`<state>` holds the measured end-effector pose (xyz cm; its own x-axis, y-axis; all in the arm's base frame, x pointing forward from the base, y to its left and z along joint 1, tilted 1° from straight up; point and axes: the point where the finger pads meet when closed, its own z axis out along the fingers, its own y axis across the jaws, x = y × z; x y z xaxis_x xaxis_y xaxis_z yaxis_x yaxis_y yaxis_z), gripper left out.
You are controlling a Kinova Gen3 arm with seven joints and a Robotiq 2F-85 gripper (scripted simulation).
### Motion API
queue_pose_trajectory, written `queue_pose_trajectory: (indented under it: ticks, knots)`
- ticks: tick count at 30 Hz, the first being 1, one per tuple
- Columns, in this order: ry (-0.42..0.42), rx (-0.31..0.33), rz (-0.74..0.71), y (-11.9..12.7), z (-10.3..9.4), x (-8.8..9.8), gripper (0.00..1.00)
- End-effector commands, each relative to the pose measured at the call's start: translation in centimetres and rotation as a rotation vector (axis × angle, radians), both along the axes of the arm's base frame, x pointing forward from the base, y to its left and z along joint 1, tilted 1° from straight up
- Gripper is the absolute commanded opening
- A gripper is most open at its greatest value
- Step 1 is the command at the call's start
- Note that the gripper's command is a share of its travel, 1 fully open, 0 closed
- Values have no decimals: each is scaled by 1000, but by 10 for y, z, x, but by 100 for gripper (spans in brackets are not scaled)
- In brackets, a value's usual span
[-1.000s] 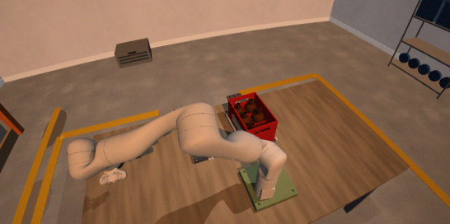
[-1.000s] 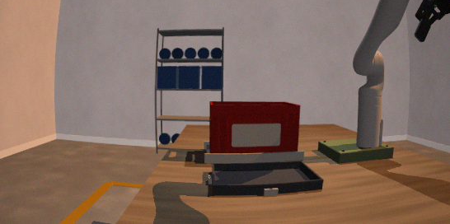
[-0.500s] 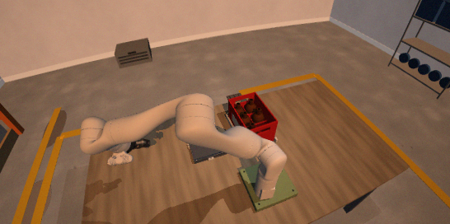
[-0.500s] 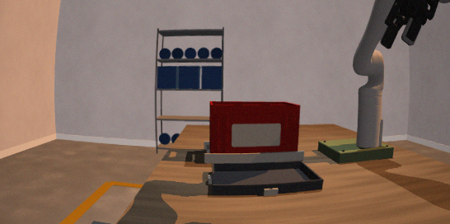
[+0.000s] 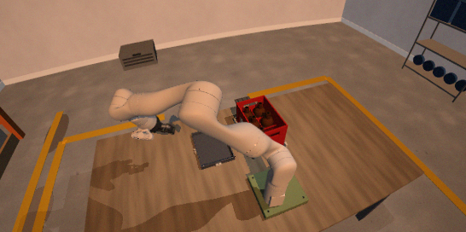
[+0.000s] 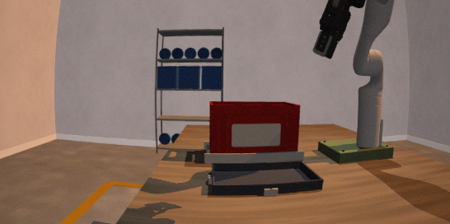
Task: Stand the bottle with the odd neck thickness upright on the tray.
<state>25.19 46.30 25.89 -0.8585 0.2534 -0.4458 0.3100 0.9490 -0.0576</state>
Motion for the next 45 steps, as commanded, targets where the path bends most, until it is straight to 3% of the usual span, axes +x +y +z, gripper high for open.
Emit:
queue_pose_trajectory:
  ticks: [1, 14, 17, 18, 24, 32, 34, 36, 45]
  knots:
    - [16, 9, -82, -22, -2, 30, 100]
    - [81, 63, -406, -117, -15, 107, 100]
    - [85, 69, -432, -125, -16, 112, 100]
    - [96, 83, -496, -145, -18, 123, 100]
    - [119, 121, -652, -193, -23, 147, 100]
    - [143, 185, -875, -263, -29, 171, 100]
    - [143, 185, -875, -263, -29, 171, 100]
    - [150, 216, -972, -293, -31, 178, 100]
    - [157, 308, -1233, -373, -37, 188, 100]
